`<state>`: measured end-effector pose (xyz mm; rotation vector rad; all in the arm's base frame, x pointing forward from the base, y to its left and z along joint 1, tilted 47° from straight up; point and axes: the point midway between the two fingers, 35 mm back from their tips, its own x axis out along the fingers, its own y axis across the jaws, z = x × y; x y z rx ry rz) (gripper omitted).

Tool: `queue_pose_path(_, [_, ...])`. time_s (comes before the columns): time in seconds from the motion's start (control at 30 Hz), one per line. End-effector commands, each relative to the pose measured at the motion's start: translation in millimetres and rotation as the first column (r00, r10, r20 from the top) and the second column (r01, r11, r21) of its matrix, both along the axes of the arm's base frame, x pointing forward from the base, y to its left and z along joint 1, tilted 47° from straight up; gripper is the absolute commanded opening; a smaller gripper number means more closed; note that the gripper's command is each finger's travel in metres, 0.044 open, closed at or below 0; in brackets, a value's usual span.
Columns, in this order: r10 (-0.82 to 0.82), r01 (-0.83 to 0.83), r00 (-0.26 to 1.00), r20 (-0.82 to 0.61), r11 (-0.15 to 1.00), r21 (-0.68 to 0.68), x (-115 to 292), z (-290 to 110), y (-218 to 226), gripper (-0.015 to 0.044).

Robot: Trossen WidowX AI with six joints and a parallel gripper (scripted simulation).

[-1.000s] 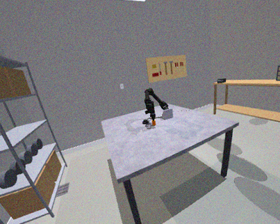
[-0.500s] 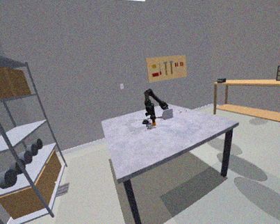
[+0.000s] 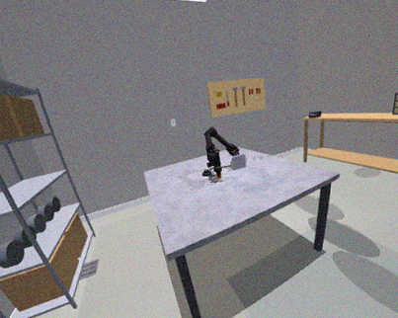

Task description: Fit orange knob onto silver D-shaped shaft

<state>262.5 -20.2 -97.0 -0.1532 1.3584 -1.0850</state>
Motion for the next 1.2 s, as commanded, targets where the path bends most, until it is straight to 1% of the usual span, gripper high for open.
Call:
queue_pose_path(0.0, [0.004, -0.004, 1.0, -0.008, 1.0, -0.005, -4, -5, -6, 0.044])
queue_pose_path(0.17, [0.004, -0.004, 1.0, -0.008, 1.0, -0.006, -5, -8, -10, 0.044])
queue_pose_path(0.5, [0.004, -0.004, 1.0, -0.008, 1.0, -0.006, -5, -8, -10, 0.0177])
queue_pose_path(0.7, [0.004, -0.004, 1.0, -0.008, 1.0, -0.006, -5, -8, -10, 0.0138])
queue_pose_path(0.87, [-0.028, 0.028, 0.999, 0.016, 1.0, 0.002, -6, -8, -7, 0.0006])
queue_pose_path(1.0, [-0.05, 0.05, 0.998, 0.033, 0.999, 0.01, -3, -4, 0, 0.0])
queue_pose_path(1.17, [-0.039, 0.038, 0.999, 0.027, 0.999, 0.013, 7, 8, 17, 0.0])
